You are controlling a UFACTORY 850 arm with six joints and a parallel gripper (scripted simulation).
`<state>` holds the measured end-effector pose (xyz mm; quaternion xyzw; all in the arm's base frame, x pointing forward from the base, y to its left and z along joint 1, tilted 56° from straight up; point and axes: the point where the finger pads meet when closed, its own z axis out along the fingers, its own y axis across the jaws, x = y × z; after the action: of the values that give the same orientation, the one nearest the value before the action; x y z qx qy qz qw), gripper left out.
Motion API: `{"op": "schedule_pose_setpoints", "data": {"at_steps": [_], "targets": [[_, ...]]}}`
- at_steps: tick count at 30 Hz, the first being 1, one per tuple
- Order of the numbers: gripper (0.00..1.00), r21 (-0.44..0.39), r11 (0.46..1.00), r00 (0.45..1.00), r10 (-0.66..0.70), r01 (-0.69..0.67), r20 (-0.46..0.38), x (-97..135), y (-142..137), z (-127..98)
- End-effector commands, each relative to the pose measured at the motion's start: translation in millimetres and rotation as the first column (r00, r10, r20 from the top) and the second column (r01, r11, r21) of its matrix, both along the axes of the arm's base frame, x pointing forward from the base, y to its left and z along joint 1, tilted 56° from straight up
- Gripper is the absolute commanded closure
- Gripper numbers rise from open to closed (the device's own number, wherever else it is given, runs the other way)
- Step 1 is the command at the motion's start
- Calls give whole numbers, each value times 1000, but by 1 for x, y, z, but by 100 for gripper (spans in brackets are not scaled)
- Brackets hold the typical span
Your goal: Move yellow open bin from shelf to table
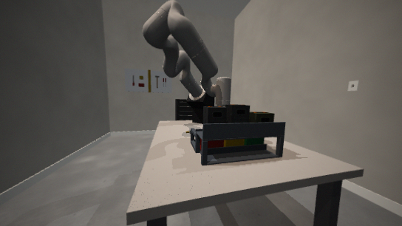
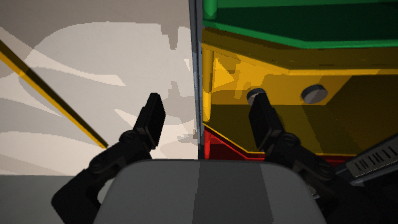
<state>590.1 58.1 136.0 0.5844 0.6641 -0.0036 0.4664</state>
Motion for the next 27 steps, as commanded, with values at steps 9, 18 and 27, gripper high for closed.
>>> {"op": "schedule_pose_setpoints", "data": {"at_steps": [9,18,27], "targets": [[0,0,1000,1000,1,-1,1,-1,2,2],[0,0,1000,1000,1,-1,1,-1,2,2],[0,0,1000,1000,1,-1,1,-2,3,3]]}}
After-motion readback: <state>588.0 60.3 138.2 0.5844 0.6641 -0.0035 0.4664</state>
